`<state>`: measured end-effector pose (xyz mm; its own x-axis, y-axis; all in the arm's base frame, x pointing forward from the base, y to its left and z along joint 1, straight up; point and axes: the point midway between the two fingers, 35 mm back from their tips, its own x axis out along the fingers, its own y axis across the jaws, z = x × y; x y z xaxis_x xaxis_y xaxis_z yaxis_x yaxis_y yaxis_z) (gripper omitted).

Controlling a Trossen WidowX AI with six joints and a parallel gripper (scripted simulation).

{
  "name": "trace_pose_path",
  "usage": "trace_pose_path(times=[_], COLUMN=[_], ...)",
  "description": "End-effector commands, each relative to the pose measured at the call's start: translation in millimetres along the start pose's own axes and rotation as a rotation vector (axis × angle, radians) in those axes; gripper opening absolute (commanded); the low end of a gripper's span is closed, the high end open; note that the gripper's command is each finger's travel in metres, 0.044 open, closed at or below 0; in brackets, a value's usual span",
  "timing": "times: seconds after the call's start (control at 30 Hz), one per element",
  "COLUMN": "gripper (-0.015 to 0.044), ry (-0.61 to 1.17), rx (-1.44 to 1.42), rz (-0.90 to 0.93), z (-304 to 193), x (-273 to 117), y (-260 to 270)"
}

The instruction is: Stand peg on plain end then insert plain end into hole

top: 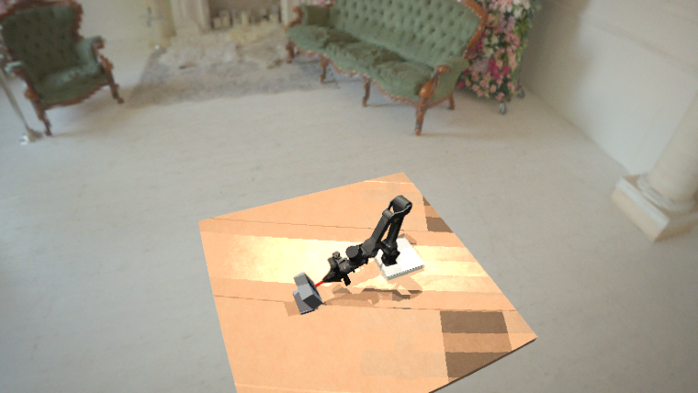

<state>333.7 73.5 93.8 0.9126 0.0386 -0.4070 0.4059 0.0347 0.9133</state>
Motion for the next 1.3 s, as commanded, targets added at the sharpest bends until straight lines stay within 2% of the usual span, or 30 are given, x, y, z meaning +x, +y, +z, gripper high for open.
trace_pose_path(times=[0.0, 1.27], gripper=[0.0000, 0.0000], ry=[-0.001, -0.001], rx=[0.001, 0.001], rz=[0.001, 0.002], z=[-0.5, -2.0], x=[2.9, 21.8], y=[0.7, -1.2])
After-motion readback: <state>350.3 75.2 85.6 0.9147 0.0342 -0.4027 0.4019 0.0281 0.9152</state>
